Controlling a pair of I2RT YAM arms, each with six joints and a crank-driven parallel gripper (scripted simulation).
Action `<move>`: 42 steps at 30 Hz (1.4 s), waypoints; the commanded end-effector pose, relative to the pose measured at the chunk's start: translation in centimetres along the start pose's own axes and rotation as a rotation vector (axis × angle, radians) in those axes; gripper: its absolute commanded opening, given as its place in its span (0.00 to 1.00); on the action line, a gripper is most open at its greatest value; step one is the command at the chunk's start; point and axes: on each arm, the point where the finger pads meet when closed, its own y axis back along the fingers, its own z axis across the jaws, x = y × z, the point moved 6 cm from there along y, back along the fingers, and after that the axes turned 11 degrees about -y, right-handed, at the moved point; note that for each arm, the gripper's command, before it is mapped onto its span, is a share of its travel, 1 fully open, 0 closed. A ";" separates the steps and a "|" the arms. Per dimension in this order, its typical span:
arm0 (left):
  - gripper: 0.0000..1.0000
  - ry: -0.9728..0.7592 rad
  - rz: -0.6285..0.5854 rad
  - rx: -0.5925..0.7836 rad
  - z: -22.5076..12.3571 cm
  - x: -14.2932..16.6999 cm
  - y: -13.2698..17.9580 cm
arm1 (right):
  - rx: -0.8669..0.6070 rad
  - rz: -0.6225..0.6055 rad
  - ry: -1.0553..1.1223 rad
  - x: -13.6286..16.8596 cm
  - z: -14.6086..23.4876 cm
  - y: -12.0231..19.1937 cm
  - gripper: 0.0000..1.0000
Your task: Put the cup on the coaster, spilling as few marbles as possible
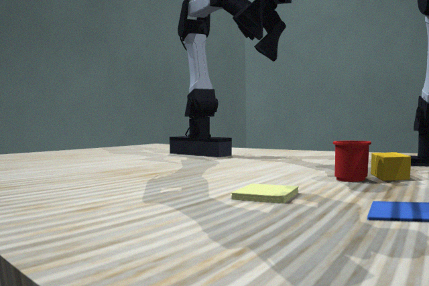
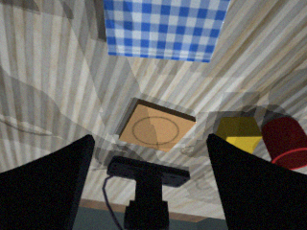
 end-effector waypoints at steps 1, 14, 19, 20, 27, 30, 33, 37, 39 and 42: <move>1.00 -0.003 -0.066 0.003 -3.1 -0.3 0.8 | 0.232 -0.163 -0.137 -1.9 -0.2 0.0 1.00; 1.00 -0.242 -0.038 0.046 -16.2 3.0 -1.6 | 0.351 -0.464 -0.486 -2.4 3.3 0.1 1.00; 1.00 -0.343 -0.020 0.054 -20.6 5.8 -2.5 | 0.343 -0.512 -0.564 -1.5 4.8 -0.2 1.00; 1.00 -0.343 -0.020 0.054 -20.6 5.8 -2.5 | 0.343 -0.512 -0.564 -1.5 4.8 -0.2 1.00; 1.00 -0.464 -0.003 0.055 -24.6 9.7 -3.5 | 0.321 -0.451 -0.552 1.2 5.6 -2.3 1.00; 1.00 -0.500 0.001 0.056 -25.6 10.8 -4.0 | 0.315 -0.431 -0.530 2.4 5.6 -3.2 1.00; 1.00 -0.519 0.016 0.049 -25.6 11.4 -4.3 | 0.301 -0.425 -0.510 3.1 5.8 -3.8 1.00; 1.00 -0.524 0.032 0.042 -25.7 11.3 -5.2 | 0.295 -0.423 -0.498 3.5 5.8 -4.2 1.00; 1.00 -0.521 0.038 0.039 -25.6 11.3 -5.6 | 0.289 -0.423 -0.485 3.8 5.9 -4.5 1.00; 1.00 -0.521 0.041 0.037 -25.6 11.3 -6.2 | 0.281 -0.425 -0.467 4.3 5.9 -4.9 1.00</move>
